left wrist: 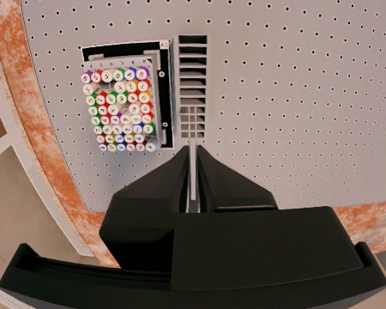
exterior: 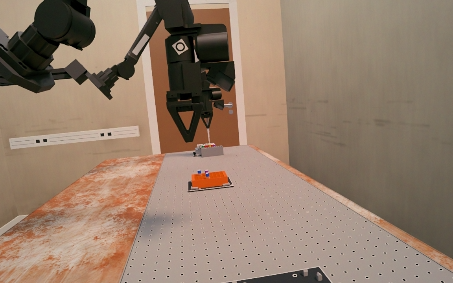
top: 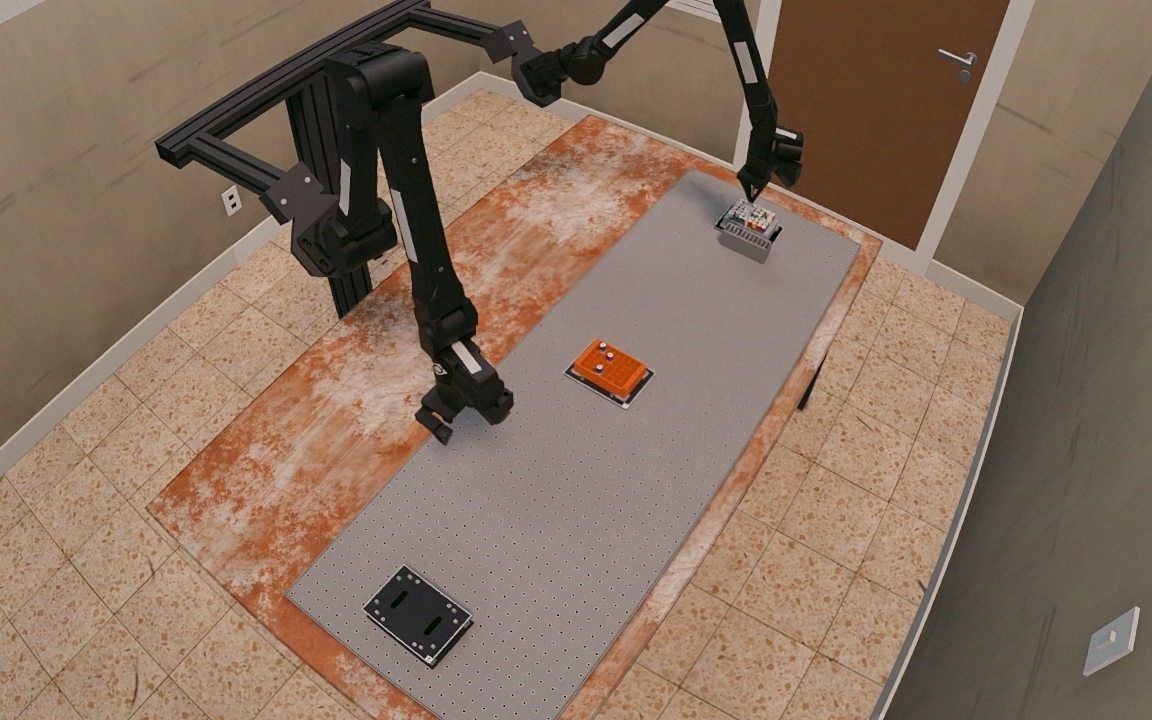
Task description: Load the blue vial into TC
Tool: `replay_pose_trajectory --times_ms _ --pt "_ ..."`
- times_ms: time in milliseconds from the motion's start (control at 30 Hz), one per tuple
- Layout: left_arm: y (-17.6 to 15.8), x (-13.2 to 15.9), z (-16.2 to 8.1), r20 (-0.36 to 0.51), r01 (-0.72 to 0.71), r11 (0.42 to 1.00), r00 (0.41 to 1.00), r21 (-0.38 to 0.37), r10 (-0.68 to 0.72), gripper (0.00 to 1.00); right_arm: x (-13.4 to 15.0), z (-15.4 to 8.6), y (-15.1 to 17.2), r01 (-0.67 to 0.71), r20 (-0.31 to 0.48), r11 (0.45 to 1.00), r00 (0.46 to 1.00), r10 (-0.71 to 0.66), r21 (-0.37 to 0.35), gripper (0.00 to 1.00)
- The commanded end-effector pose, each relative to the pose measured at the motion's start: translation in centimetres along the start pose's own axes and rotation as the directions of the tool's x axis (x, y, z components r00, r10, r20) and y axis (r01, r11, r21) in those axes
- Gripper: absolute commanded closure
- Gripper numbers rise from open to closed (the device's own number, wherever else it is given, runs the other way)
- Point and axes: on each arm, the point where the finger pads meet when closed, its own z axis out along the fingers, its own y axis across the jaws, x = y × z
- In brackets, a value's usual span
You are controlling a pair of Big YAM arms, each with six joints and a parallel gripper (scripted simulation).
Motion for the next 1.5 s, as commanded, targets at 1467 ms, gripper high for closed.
replay_pose_trajectory --times_ms 1467 --pt "0.2 -1.6 0.9 0.011 -0.016 1.0 1.0 -0.001 0.016 0.93 -0.6 -0.2 -0.3 0.008 0.011 1.0 1.0 -0.008 0.008 0.0"
